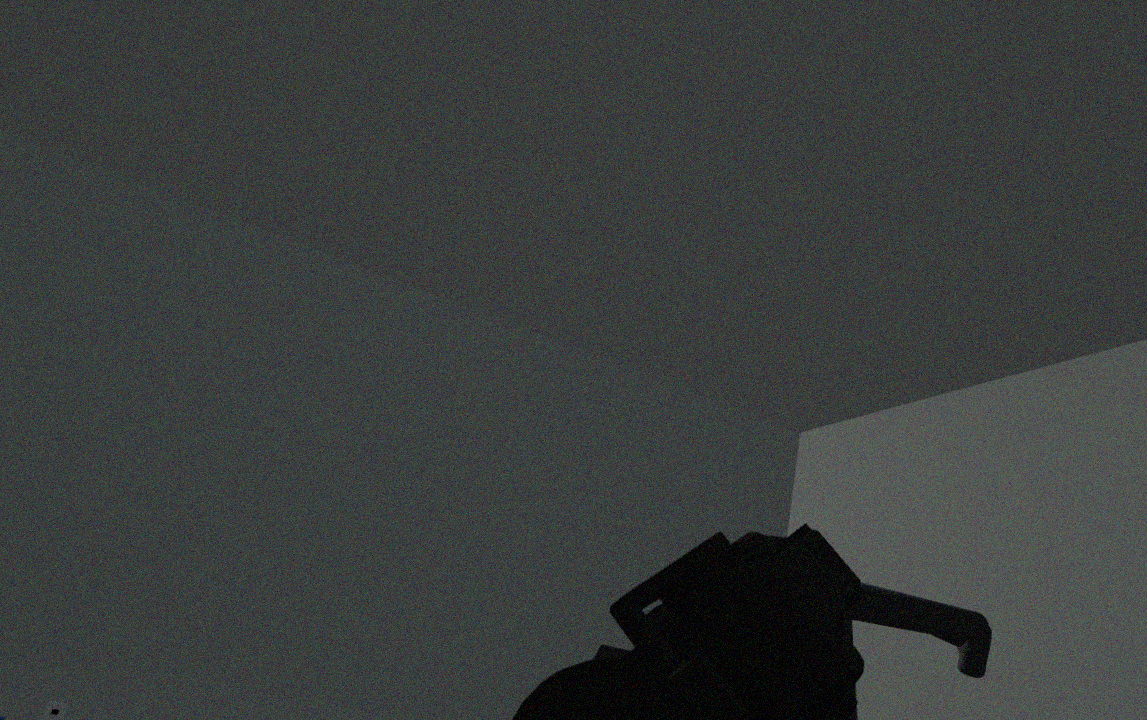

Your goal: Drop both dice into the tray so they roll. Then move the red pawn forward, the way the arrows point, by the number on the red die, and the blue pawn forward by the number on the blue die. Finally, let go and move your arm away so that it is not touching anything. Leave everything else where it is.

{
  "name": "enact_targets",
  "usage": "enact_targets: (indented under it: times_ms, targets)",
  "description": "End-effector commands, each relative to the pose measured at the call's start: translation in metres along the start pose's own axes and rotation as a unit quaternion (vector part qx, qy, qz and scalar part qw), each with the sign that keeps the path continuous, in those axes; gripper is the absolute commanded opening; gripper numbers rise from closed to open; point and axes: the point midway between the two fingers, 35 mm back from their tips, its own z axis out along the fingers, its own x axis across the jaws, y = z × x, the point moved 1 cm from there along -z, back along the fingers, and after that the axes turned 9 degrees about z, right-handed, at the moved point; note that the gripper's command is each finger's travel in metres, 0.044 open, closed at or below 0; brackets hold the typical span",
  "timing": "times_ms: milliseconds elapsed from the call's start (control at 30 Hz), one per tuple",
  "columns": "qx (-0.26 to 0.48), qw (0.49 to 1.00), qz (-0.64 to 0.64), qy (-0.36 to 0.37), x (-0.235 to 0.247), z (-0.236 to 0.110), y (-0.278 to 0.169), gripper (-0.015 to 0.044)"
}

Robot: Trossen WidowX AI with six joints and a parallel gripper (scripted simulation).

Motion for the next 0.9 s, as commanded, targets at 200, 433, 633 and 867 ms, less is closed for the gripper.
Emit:
enact_targets:
  times_ms: [200,433,633,867]
  targets:
    - [0.005,1.000,-0.004,0.000,0.002,-0.056,-0.005,0.0000]
    - [0.005,1.000,-0.004,-0.001,0.008,-0.046,-0.007,0.0000]
    - [0.004,1.000,-0.004,-0.001,0.022,-0.020,-0.014,0.0000]
    - [0.005,1.000,-0.004,0.001,0.038,0.010,-0.027,0.0000]
